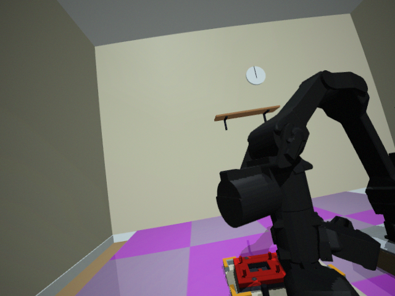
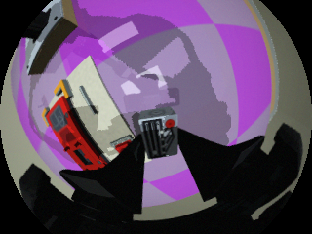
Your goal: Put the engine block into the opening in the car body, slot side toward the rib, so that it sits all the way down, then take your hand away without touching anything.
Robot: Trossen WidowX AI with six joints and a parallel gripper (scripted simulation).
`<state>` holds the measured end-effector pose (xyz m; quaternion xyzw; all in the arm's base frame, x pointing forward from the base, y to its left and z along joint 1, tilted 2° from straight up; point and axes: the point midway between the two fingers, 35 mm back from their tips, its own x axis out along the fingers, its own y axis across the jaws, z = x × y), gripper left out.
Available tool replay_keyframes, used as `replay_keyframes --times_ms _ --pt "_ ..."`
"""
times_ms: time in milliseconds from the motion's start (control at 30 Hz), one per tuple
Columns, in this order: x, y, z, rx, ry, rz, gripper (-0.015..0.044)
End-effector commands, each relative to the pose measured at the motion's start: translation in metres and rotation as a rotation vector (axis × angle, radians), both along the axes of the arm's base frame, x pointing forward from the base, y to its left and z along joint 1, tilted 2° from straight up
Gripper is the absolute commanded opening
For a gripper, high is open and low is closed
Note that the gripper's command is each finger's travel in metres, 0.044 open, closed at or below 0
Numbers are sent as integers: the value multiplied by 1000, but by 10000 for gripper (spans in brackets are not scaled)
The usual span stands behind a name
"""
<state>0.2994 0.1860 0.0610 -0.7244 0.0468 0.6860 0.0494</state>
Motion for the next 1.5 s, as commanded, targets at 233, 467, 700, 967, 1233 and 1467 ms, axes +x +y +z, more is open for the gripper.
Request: replay_keyframes --times_ms 233,467,700,967,1233,1467 --pt "-1 1 34 1 -3 -2 0" --pt "-5 -1 57 0 -2 3 0" --pt "-9 -2 77 -1 -1 7 0" --pt "-1 -14 72 9 -1 -181 0" --pt "9 -31 65 23 -2 -459 0" --pt "17 -47 59 35 -4 -701 0"
